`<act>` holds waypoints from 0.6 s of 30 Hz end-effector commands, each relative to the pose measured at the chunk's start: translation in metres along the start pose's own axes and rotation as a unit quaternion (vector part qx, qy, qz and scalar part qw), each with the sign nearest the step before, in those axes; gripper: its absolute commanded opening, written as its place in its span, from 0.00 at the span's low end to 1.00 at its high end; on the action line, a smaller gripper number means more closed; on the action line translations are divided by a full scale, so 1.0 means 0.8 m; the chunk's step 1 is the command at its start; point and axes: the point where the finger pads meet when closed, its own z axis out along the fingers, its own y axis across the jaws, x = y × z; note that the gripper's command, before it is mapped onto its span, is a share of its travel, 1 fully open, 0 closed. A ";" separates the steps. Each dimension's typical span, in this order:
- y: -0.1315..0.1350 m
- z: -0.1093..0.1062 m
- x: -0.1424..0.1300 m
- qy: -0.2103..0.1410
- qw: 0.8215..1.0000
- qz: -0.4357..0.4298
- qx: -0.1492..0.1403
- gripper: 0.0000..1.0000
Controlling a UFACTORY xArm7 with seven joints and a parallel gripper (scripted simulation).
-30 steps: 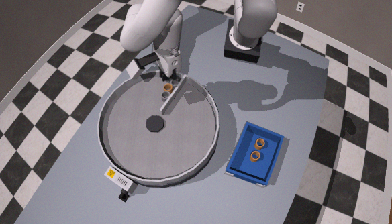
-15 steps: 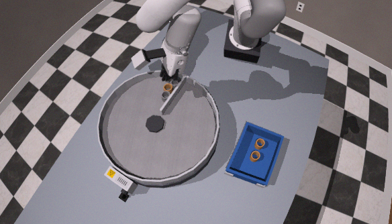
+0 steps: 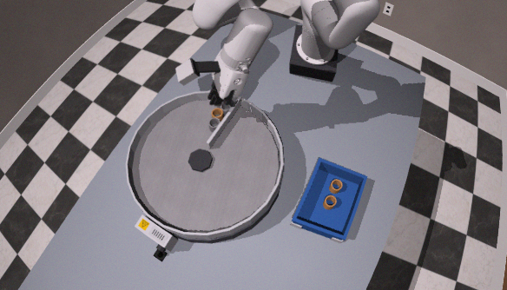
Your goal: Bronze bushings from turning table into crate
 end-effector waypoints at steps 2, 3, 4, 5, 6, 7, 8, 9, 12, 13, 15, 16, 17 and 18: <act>0.000 0.000 0.002 0.071 0.996 0.009 0.048 0.10; 0.000 0.000 0.002 0.073 0.996 0.010 0.048 0.10; 0.000 0.001 0.002 0.074 0.996 0.011 0.048 0.10; 0.000 0.001 0.002 0.076 0.996 0.012 0.048 0.10; 0.000 0.001 0.002 0.077 0.996 0.013 0.048 0.10; 0.000 0.001 0.001 0.078 0.996 0.014 0.048 0.10; 0.000 0.001 0.001 0.080 0.996 0.015 0.048 0.10; 0.000 0.001 0.001 0.080 0.996 0.015 0.048 0.10; 0.000 0.001 0.001 0.084 0.995 0.018 0.048 0.10; 0.000 0.001 0.001 0.085 0.995 0.018 0.048 0.10; 0.000 0.001 0.001 0.087 0.995 0.020 0.048 0.10; 0.000 0.001 0.001 0.088 0.995 0.021 0.048 0.10; 0.000 0.001 0.001 0.090 0.995 0.022 0.048 0.10; 0.000 0.001 0.001 0.091 0.994 0.023 0.048 0.10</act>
